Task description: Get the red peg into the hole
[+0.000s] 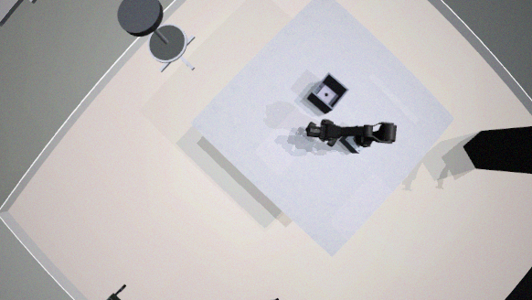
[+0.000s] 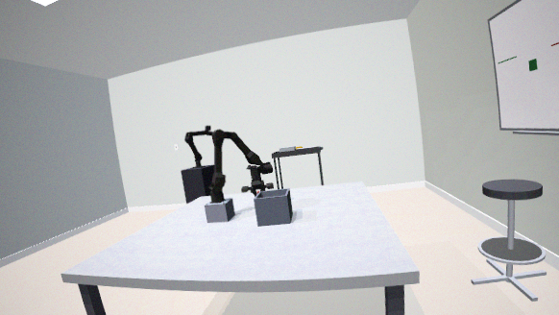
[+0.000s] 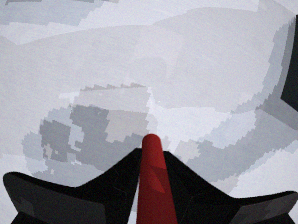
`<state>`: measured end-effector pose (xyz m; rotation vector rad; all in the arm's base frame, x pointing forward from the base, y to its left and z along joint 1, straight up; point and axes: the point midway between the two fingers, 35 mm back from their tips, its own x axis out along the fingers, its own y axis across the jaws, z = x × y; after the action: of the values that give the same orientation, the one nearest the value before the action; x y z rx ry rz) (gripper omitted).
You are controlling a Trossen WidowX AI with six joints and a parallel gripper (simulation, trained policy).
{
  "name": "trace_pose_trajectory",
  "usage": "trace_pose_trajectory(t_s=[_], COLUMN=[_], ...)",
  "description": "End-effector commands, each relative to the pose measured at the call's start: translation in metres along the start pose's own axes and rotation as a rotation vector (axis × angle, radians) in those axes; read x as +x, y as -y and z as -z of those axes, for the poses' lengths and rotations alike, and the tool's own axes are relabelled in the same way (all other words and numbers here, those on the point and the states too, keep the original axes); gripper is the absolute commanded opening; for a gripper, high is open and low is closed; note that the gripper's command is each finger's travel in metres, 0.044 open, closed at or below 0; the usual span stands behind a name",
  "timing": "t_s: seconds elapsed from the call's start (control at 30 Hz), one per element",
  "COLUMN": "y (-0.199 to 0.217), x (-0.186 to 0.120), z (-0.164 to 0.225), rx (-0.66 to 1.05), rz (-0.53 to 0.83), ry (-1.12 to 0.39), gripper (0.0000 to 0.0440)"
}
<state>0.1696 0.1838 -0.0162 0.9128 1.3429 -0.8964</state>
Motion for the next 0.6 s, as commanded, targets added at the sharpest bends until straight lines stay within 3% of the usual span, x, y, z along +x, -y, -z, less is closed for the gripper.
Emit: trace_pose_trajectory(t_s=[0.0,0.57], y=[-0.009,-0.055], x=[-0.01,-0.069], z=[0.004,0.003], rx=[0.012,0.012], rz=[-0.031,-0.201], ry=[-0.021,-0.066], gripper=[0.0,0.0])
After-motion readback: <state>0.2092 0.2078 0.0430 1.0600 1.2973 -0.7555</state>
